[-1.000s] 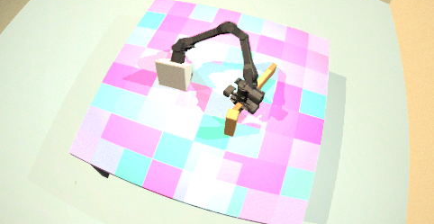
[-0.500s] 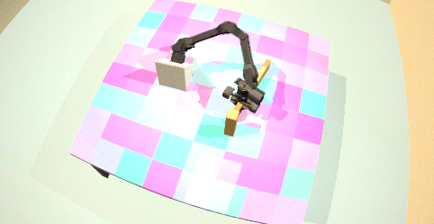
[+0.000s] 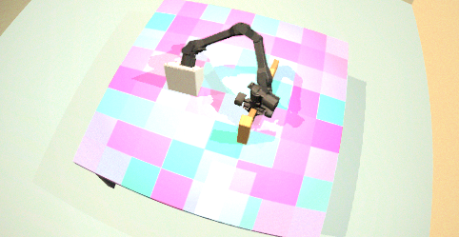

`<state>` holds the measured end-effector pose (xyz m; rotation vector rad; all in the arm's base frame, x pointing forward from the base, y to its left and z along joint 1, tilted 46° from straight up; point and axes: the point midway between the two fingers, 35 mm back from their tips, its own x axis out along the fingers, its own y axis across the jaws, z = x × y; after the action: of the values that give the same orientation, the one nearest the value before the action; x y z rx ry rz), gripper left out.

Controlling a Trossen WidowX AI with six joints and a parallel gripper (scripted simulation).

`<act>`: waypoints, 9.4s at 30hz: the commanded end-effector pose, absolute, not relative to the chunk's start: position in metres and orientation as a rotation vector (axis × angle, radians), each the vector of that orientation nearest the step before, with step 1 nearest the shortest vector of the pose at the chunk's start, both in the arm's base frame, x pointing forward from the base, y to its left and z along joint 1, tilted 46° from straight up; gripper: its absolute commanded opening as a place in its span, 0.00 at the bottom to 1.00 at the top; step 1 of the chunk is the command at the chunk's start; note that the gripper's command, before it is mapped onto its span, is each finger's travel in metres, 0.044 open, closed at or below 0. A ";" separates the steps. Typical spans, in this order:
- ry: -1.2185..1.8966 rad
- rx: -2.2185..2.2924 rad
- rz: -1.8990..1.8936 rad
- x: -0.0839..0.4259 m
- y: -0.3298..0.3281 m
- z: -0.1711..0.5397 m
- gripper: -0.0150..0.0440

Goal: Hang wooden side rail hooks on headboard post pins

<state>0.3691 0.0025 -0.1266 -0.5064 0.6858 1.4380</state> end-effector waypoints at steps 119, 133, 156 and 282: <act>0.593 -0.610 1.488 0.358 -0.006 -0.117 0.25; 0.593 -0.610 1.488 0.358 -0.008 -0.115 0.25; 0.593 -0.610 1.487 0.358 -0.011 -0.113 0.25; 0.594 -0.611 1.487 0.360 -0.024 -0.103 0.25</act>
<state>0.3562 -0.0191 -0.1050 -0.6029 0.5965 1.5005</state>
